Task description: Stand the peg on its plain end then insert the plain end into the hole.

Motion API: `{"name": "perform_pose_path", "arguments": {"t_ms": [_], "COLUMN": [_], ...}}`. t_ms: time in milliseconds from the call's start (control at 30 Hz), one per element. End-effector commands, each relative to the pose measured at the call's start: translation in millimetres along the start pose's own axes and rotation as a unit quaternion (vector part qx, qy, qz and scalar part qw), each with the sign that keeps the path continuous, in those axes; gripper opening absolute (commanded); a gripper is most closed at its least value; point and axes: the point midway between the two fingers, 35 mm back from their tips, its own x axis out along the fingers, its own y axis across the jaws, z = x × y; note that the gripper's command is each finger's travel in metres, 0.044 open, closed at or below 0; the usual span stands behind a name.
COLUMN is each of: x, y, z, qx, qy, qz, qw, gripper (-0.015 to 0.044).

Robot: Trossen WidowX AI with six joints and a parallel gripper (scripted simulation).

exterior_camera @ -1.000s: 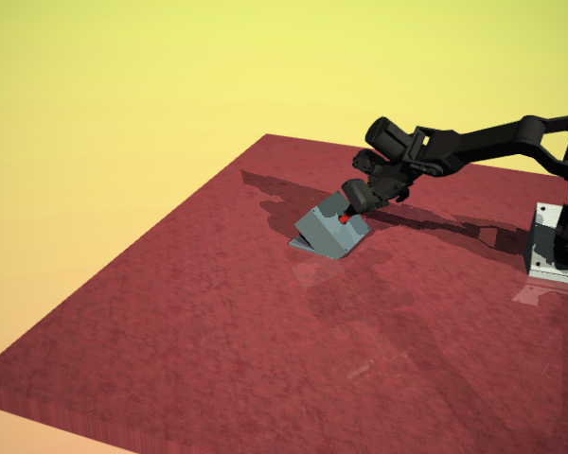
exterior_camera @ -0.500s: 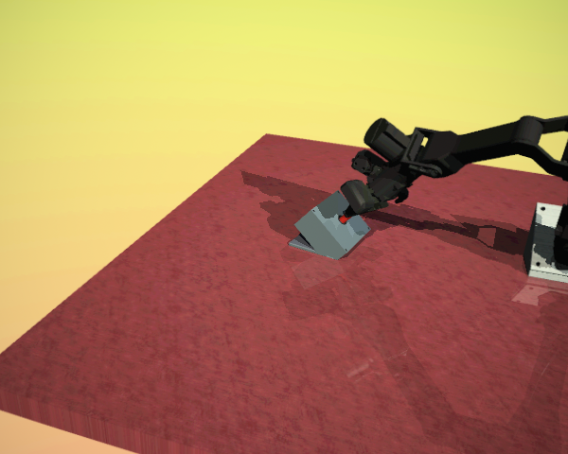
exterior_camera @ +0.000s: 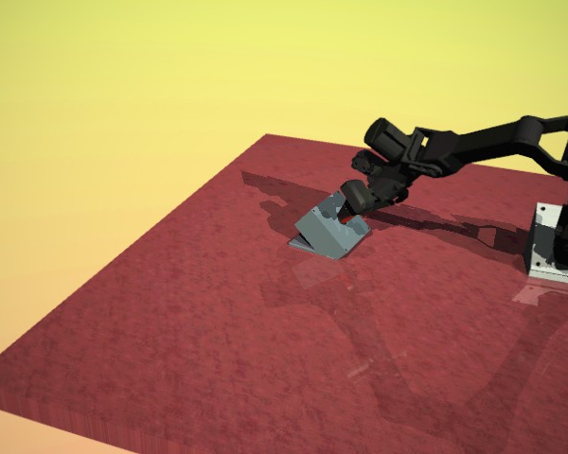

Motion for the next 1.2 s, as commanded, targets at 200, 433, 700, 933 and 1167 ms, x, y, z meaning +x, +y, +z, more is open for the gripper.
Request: {"name": "perform_pose_path", "arguments": {"t_ms": [200, 433, 700, 933, 1167], "x": [-12, -25, -39, -53, -66], "y": [0, 0, 0, -1, -1], "z": [2, 3, 5, 6, 7], "qx": [0.000, 0.000, 0.001, 0.001, 0.002], "qy": [0.000, 0.000, 0.000, 0.000, 0.000], "qz": [-0.002, -0.003, -0.005, -0.006, -0.006], "qw": [1.000, 1.000, 1.000, 1.000, 1.000], "gripper": [0.0440, 0.0440, 0.0440, 0.0440, 0.0440]}}
